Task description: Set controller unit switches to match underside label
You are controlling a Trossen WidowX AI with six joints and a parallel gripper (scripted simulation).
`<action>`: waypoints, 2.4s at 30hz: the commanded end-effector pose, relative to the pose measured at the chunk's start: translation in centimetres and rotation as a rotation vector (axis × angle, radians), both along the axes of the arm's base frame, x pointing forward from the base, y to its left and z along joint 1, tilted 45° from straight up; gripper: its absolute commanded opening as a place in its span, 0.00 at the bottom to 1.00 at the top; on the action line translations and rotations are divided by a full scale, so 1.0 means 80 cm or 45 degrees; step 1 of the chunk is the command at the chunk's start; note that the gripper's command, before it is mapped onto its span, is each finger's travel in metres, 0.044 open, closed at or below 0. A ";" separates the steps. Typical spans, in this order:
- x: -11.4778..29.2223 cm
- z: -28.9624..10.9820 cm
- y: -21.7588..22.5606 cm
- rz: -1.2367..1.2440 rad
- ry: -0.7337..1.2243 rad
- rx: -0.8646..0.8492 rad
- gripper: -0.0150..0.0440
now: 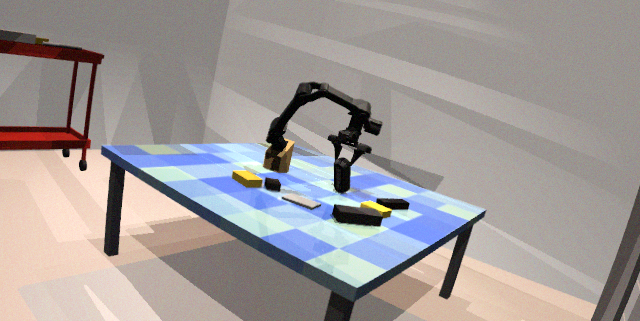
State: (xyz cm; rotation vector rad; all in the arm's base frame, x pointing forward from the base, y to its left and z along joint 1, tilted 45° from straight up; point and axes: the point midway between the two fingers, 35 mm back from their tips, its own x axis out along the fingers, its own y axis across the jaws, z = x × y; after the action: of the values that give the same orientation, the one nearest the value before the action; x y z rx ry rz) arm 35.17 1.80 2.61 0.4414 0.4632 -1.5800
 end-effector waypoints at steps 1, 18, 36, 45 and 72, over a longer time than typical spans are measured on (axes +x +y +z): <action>0.002 -0.007 0.006 -0.003 -0.007 -0.009 0.82; 0.003 -0.018 0.020 -0.003 -0.006 -0.029 0.82; 0.003 -0.029 0.033 -0.004 -0.009 0.021 0.82; 0.003 -0.034 0.039 -0.005 -0.010 0.048 0.82; 0.004 -0.053 0.056 -0.007 -0.015 0.128 0.82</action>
State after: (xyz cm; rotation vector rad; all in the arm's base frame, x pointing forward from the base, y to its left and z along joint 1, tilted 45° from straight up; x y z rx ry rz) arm 35.48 6.29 -0.95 0.5220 0.5199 -1.5552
